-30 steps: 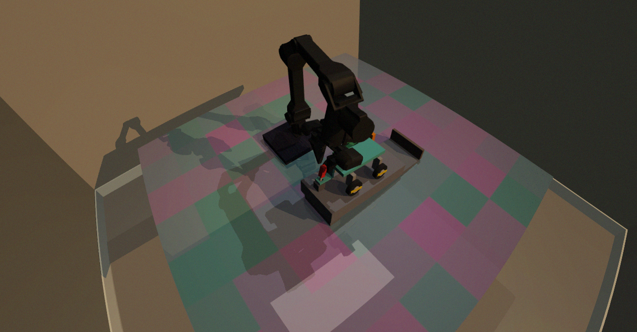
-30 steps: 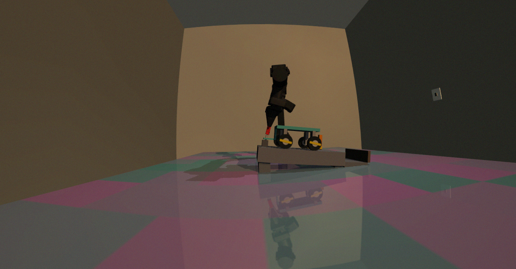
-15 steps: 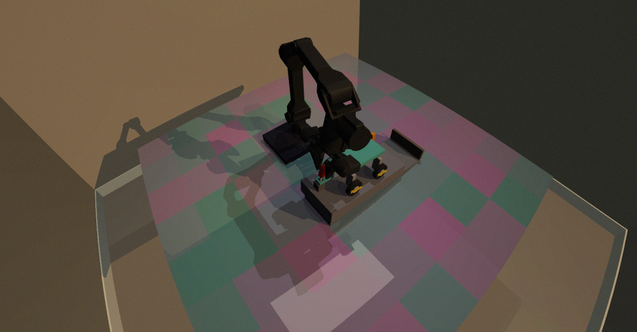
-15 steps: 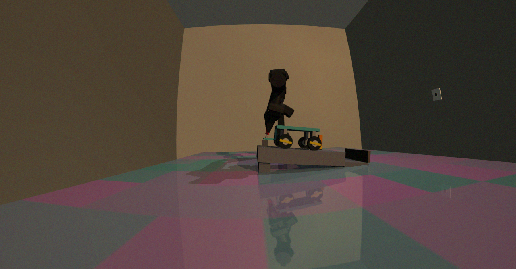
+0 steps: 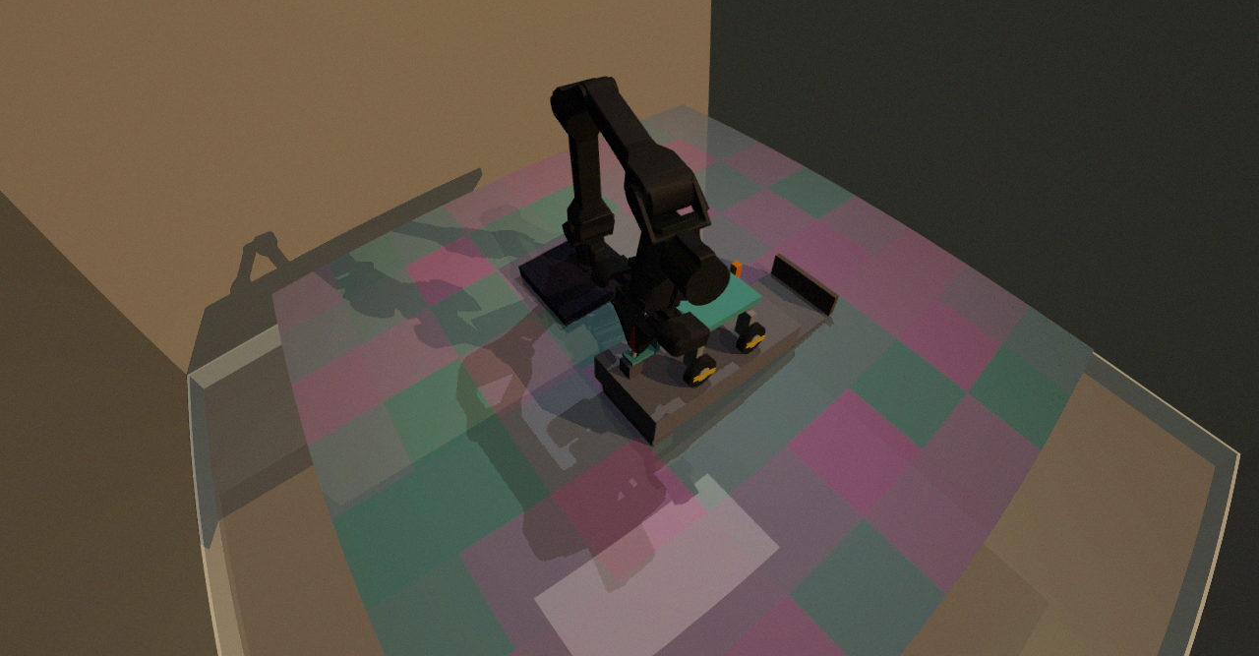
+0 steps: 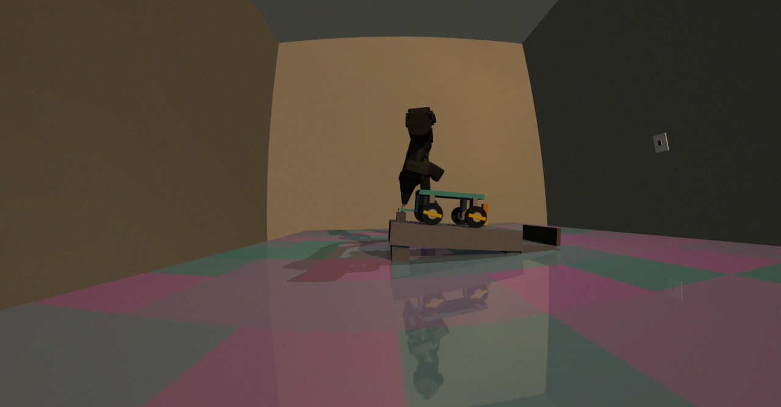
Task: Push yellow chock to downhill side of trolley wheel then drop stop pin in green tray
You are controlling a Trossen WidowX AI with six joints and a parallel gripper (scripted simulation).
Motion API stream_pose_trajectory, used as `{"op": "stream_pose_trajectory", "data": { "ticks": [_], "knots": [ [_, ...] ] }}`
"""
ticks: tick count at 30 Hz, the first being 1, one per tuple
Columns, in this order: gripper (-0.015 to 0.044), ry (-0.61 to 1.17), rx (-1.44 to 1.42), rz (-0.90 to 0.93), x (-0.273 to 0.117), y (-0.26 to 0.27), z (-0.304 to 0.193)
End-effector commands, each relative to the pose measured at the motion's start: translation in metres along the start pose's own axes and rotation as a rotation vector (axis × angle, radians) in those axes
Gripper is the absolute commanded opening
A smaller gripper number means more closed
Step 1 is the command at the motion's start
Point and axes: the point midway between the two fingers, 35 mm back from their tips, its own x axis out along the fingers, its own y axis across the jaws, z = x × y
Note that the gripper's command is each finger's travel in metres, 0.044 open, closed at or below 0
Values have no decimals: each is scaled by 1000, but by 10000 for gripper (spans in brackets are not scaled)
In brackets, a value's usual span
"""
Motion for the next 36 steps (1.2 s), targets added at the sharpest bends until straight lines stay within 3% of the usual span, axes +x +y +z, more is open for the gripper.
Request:
{"op": "stream_pose_trajectory", "data": {
  "ticks": [1,6,36],
  "knots": [
    [32,0,0,0,0,0,0],
    [0,0,0,0,-1,0,0],
    [0,-2,-2,1,-22,2,-2]
  ]
}}
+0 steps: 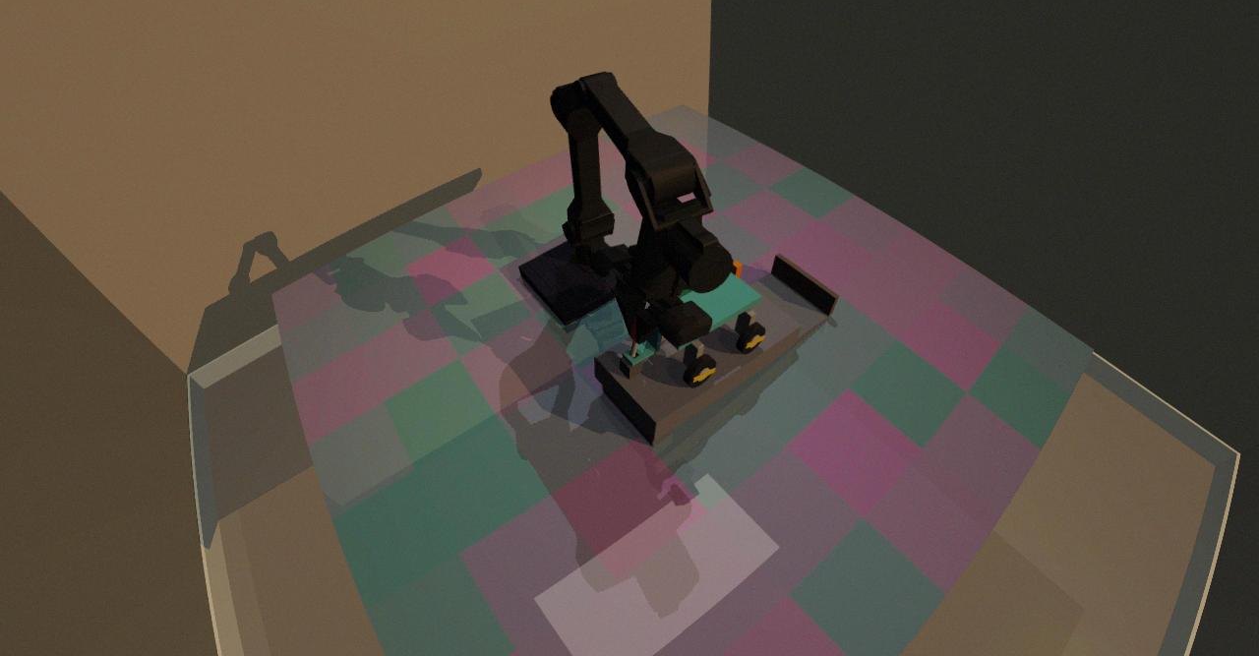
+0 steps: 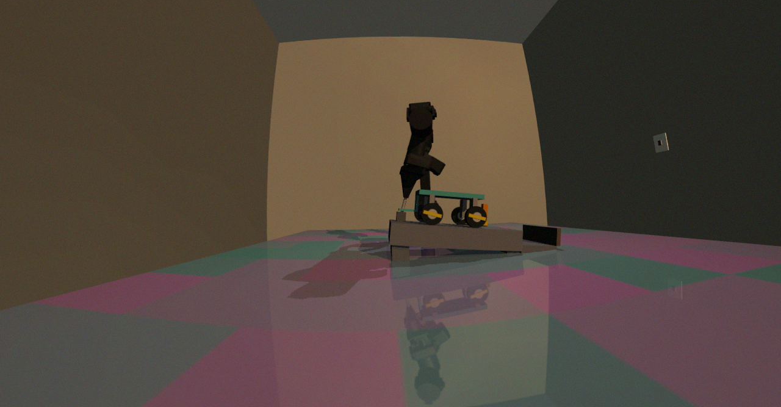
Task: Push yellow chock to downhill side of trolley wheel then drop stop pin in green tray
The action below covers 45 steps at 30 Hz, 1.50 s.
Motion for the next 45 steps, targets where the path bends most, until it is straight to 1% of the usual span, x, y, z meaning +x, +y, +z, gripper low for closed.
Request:
{"op": "stream_pose_trajectory", "data": {
  "ticks": [1,34,45],
  "knots": [
    [0,5,5,-3,-5,0,-1],
    [0,5,5,-3,-26,-2,-7],
    [0,7,5,-3,-23,-1,-25]
  ]
}}
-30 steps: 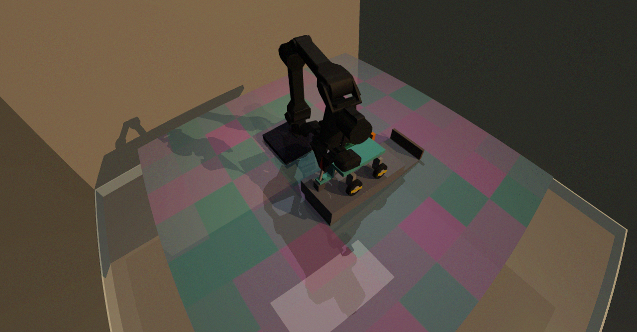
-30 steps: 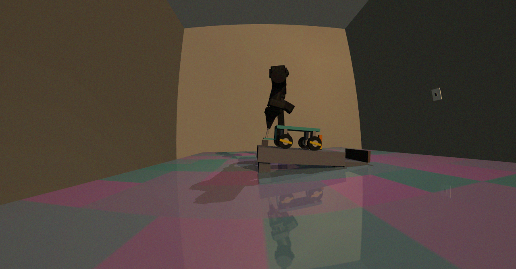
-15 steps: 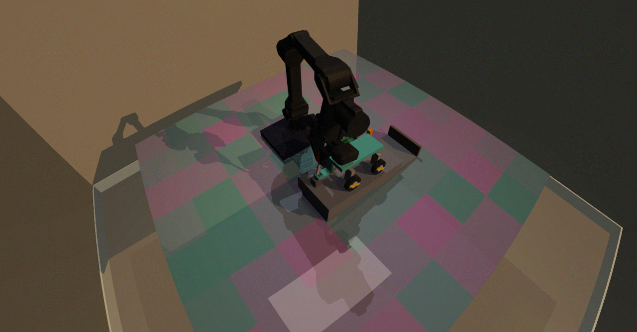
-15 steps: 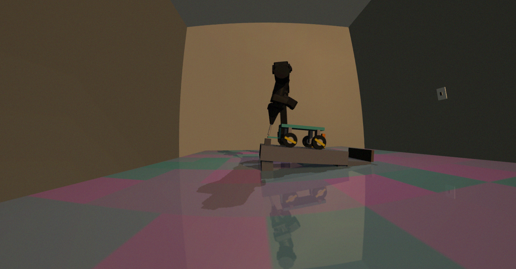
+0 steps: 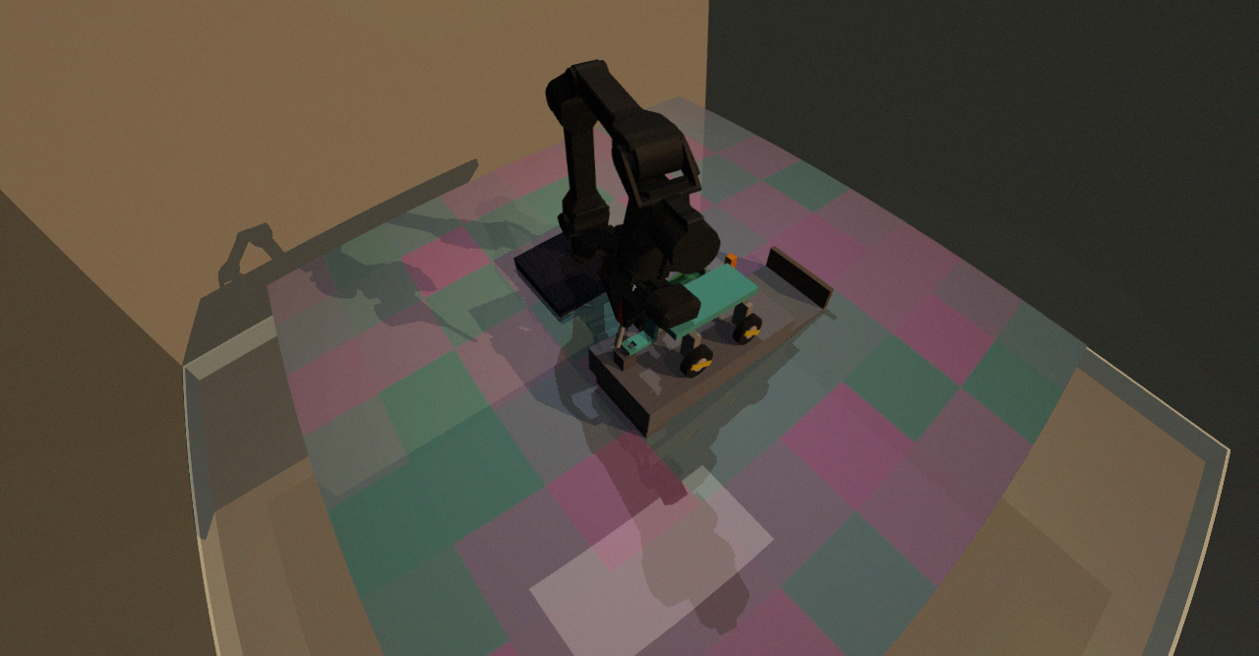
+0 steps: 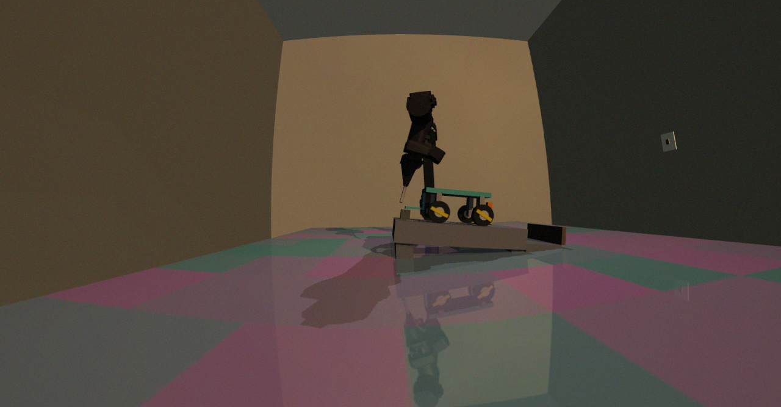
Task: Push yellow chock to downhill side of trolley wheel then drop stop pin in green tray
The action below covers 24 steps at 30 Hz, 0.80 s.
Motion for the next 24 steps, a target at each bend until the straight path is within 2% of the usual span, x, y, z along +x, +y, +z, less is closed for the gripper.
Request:
{"op": "stream_pose_trajectory", "data": {
  "ticks": [1,11,24],
  "knots": [
    [0,3,1,-7,0,-1,-8],
    [0,4,1,-7,0,2,-18],
    [0,4,0,-3,3,46,-18]
  ]
}}
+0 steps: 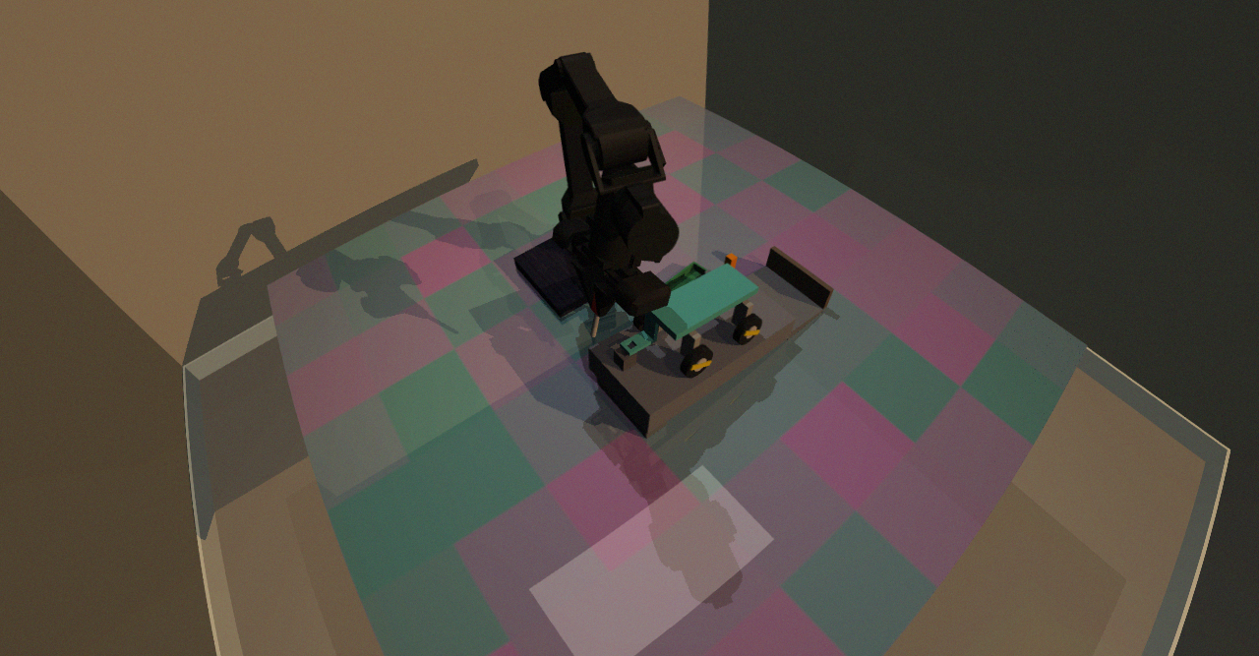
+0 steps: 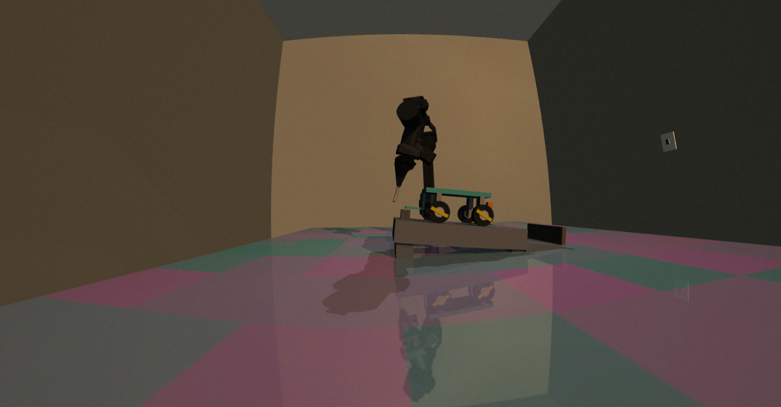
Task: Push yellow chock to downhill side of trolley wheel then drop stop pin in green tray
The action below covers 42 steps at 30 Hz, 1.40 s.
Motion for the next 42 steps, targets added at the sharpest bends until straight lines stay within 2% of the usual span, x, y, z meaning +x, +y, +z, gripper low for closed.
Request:
{"op": "stream_pose_trajectory", "data": {
  "ticks": [1,10,16,42],
  "knots": [
    [0,-1,0,-2,1,14,-1],
    [0,-1,-1,0,2,45,-2],
    [0,-1,-1,1,2,47,0],
    [0,-11,0,0,-9,44,90]
  ]
}}
